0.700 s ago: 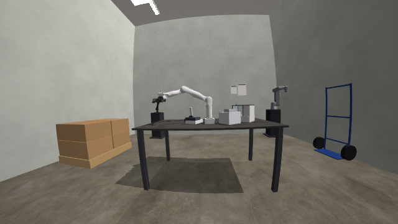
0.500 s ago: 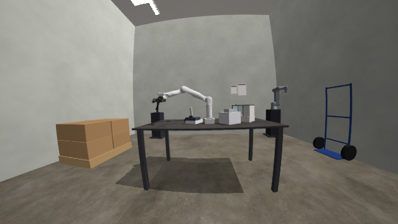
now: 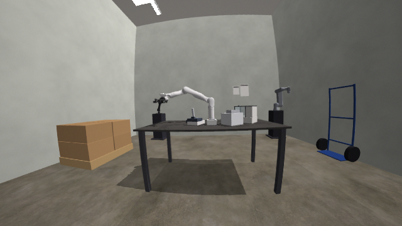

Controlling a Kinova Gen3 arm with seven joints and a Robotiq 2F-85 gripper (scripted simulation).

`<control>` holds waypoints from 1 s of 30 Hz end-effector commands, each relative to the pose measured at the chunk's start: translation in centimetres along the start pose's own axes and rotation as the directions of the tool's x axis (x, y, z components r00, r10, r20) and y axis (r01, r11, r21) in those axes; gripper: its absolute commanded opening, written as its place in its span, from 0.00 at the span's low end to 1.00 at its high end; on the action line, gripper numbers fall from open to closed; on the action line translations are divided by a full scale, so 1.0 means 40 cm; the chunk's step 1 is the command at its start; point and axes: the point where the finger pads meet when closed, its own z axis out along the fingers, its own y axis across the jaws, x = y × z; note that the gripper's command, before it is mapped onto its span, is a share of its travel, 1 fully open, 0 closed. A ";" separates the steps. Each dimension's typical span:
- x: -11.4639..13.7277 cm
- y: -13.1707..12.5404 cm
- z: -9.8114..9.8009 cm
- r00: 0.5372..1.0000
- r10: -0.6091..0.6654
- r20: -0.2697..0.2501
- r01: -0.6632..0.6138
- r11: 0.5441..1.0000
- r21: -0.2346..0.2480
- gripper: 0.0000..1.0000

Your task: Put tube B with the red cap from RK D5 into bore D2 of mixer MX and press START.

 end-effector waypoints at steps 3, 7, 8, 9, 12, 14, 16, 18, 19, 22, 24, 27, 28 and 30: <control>0.008 -0.028 -0.009 0.999 -0.044 -0.001 0.044 0.999 0.031 0.42; 0.010 -0.049 -0.016 0.997 -0.076 -0.001 0.076 0.996 0.056 0.42; 0.011 -0.054 -0.017 0.996 -0.084 -0.001 0.084 0.995 0.062 0.42; 0.011 -0.059 -0.019 0.996 -0.092 -0.001 0.091 0.993 0.068 0.42; 0.012 -0.070 -0.022 0.994 -0.107 -0.002 0.107 0.991 0.080 0.42; 0.013 -0.075 -0.023 0.993 -0.115 -0.002 0.115 0.990 0.086 0.42; 0.014 -0.086 -0.026 0.991 -0.131 -0.003 0.130 0.987 0.098 0.42; 0.015 -0.096 -0.029 0.989 -0.146 -0.004 0.146 0.983 0.111 0.42; 0.015 -0.102 -0.031 0.988 -0.154 -0.005 0.154 0.981 0.117 0.42; 0.017 -0.118 -0.035 0.984 -0.177 -0.007 0.177 0.975 0.135 0.42; 0.018 -0.128 -0.038 0.981 -0.193 -0.009 0.192 0.970 0.147 0.42; 0.019 -0.144 -0.043 0.976 -0.216 -0.012 0.215 0.963 0.165 0.42; 0.020 -0.149 -0.044 0.975 -0.223 -0.013 0.222 0.960 0.171 0.42; 0.020 -0.149 -0.044 0.975 -0.223 -0.013 0.222 0.960 0.171 0.42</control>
